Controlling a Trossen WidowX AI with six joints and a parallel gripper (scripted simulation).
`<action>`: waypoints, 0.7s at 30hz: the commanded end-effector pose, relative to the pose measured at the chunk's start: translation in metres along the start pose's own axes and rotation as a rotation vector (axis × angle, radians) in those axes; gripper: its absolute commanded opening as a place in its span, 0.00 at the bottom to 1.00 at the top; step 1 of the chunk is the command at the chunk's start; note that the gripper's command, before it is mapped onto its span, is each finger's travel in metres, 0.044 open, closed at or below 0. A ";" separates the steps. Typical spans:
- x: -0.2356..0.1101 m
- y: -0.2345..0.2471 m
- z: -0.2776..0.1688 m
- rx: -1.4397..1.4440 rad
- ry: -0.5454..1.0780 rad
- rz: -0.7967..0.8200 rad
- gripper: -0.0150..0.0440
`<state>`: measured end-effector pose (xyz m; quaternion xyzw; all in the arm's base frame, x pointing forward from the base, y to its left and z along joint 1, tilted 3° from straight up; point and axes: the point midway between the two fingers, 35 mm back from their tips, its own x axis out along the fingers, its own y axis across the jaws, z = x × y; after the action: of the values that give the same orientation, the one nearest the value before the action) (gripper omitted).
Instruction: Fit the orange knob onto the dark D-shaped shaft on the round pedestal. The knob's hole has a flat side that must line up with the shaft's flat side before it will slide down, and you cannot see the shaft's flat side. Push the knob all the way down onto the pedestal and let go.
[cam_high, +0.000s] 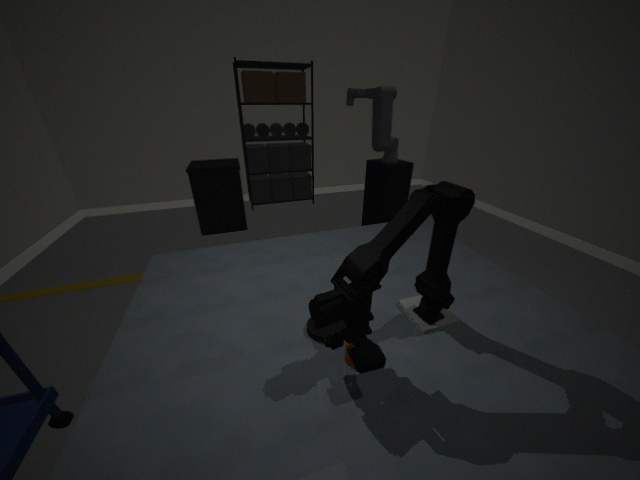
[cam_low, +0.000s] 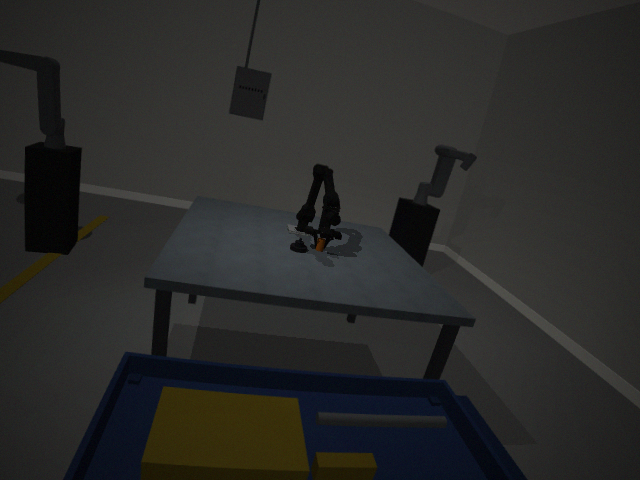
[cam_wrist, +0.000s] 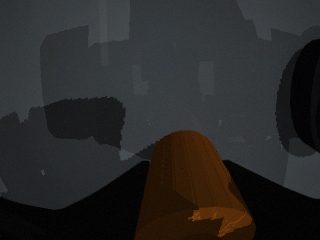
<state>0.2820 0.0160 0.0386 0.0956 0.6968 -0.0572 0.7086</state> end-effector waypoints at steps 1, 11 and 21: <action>-0.011 0.000 0.003 0.005 -0.002 0.000 0.28; -0.065 -0.002 0.009 0.005 -0.003 -0.001 0.25; -0.120 -0.006 0.003 0.005 -0.003 -0.002 0.25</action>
<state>0.2829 0.0054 0.1412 0.0987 0.6997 -0.0616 0.7049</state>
